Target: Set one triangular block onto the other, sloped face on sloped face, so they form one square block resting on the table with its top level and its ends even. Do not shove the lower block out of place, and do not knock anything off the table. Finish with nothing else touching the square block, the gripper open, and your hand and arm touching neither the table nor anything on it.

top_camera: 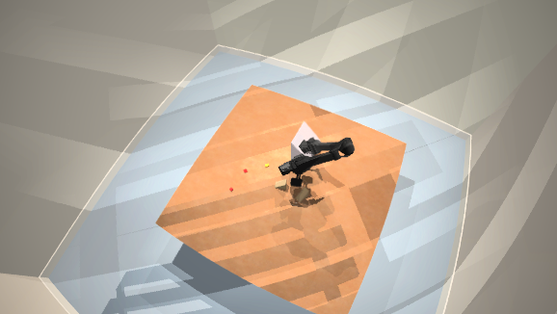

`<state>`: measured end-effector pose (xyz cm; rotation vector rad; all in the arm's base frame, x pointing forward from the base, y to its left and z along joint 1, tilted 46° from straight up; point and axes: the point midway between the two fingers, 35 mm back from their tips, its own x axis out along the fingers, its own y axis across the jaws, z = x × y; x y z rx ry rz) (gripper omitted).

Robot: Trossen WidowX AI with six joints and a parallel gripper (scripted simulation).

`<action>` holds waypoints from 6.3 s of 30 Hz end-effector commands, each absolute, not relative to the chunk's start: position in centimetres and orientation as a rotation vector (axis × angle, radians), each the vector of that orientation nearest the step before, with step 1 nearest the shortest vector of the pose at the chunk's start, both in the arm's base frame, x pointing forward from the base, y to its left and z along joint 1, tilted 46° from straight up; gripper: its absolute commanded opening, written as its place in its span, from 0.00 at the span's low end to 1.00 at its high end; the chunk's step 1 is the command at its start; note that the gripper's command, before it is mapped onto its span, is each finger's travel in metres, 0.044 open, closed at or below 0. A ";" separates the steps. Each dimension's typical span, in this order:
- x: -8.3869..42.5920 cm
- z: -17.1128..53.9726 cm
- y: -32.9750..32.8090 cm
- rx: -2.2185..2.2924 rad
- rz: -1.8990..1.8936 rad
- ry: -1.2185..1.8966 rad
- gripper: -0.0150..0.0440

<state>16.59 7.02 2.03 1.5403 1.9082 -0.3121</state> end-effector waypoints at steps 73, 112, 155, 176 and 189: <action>18.6 4.4 17.6 0.872 0.100 1.002 1.00; 20.1 1.4 18.4 0.871 0.100 1.002 0.49; 24.9 2.6 14.9 0.843 0.462 1.730 0.25; 28.1 2.0 14.4 0.790 0.680 2.139 0.30; 28.1 2.0 14.4 0.790 0.680 2.139 0.88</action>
